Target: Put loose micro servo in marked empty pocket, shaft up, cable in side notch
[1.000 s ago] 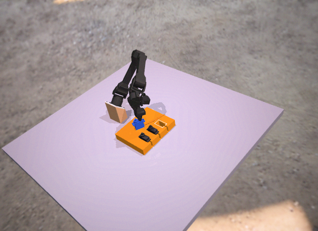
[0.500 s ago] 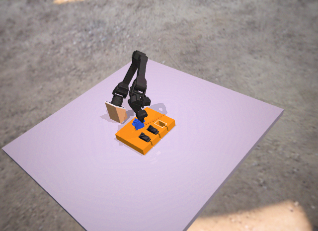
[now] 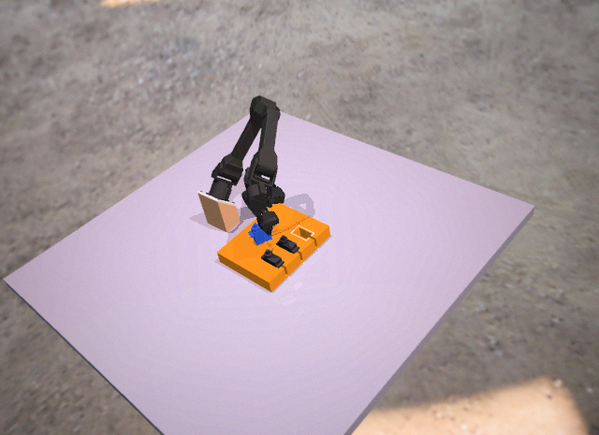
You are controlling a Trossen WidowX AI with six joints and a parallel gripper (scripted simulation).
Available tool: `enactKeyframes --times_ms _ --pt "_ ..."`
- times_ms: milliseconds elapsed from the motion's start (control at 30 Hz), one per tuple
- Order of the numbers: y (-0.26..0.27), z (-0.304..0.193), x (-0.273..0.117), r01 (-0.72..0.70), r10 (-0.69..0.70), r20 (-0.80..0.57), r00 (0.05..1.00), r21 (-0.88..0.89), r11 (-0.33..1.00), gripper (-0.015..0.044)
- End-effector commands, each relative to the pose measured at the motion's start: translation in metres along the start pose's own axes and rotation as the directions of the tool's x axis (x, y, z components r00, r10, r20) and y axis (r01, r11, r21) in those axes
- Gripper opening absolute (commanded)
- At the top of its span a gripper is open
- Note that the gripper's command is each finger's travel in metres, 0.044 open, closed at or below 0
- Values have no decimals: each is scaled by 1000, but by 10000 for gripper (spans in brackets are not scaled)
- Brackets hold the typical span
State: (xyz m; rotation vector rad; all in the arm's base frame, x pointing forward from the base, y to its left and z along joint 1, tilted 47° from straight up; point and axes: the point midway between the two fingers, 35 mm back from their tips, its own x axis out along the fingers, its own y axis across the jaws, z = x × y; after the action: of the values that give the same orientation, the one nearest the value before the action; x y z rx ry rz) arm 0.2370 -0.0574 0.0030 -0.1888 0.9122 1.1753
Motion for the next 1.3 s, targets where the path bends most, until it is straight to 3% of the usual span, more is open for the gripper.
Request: enactKeyframes --times_ms 0,33,433,633,733,933,1267 --pt "3 0 8 -10 10 6 1000 8 1000 440" --pt "3 0 8 -10 10 6 1000 8 1000 440" --pt "3 0 8 -10 10 6 1000 8 1000 125" --pt "3 0 8 -10 10 6 1000 8 1000 85" --pt "3 0 3 -10 10 6 1000 8 1000 6" --pt "9 0 -21 -10 10 5 1000 9 1000 0" --pt "14 2 -22 -10 10 5 1000 9 1000 0"
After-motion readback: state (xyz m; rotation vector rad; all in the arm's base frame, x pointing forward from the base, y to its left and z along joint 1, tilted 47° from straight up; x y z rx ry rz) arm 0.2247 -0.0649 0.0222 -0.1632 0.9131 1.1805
